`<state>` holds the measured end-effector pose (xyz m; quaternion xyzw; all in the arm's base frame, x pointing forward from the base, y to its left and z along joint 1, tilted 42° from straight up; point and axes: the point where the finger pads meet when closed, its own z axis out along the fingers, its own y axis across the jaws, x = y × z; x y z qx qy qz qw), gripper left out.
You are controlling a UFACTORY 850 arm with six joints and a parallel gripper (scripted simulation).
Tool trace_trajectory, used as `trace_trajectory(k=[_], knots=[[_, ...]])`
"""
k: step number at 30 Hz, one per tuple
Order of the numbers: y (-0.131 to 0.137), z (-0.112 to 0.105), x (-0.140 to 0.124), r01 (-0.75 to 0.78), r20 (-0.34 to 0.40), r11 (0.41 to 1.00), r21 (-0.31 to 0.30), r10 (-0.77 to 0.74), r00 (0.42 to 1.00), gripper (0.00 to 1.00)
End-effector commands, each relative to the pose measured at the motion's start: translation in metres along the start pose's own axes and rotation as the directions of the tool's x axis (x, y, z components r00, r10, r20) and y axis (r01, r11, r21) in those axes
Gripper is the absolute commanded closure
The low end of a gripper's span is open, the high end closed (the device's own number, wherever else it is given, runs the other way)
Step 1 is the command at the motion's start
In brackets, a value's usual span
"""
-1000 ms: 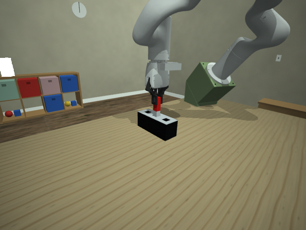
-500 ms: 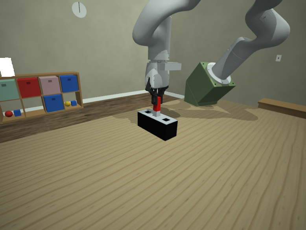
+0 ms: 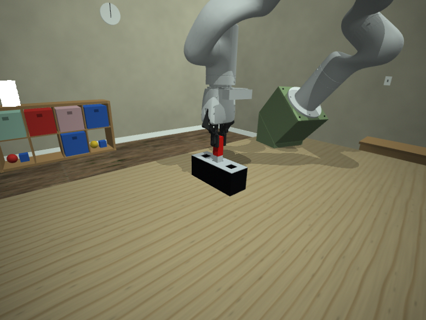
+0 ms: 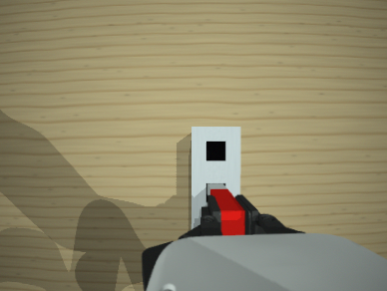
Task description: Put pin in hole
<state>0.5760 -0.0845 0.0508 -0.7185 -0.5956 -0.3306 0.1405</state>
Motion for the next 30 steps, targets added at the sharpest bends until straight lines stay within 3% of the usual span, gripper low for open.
trace_trajectory(k=[1, 30], knots=[[0.0008, -0.0007, -0.0001, 0.000, 0.000, 1.000, -0.002, 0.000, 1.000, 1.00], [0.0003, 0.0033, -0.0002, 0.000, 0.000, 1.000, -0.002, 0.000, 1.000, 1.00]])
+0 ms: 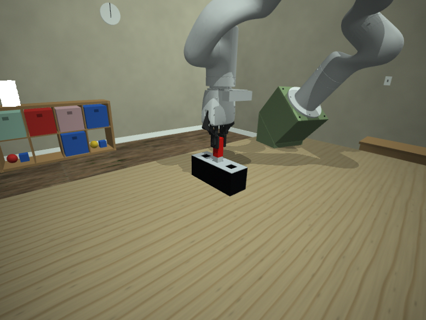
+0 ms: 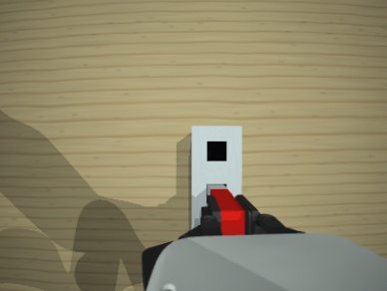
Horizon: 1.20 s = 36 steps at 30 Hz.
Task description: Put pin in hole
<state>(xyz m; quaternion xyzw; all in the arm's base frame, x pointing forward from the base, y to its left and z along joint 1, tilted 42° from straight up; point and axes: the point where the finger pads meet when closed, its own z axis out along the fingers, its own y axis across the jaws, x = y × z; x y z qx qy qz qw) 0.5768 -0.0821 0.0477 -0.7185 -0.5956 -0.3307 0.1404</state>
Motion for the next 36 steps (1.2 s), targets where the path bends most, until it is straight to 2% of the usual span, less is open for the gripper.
trace_trajectory(k=[1, 36], knots=[[0.0008, -0.0006, -0.0001, 0.000, 0.000, 1.000, -0.001, 0.000, 1.000, 1.00], [-0.0004, 0.0033, -0.0004, 0.000, 0.000, 1.000, -0.002, 0.000, 1.000, 1.00]])
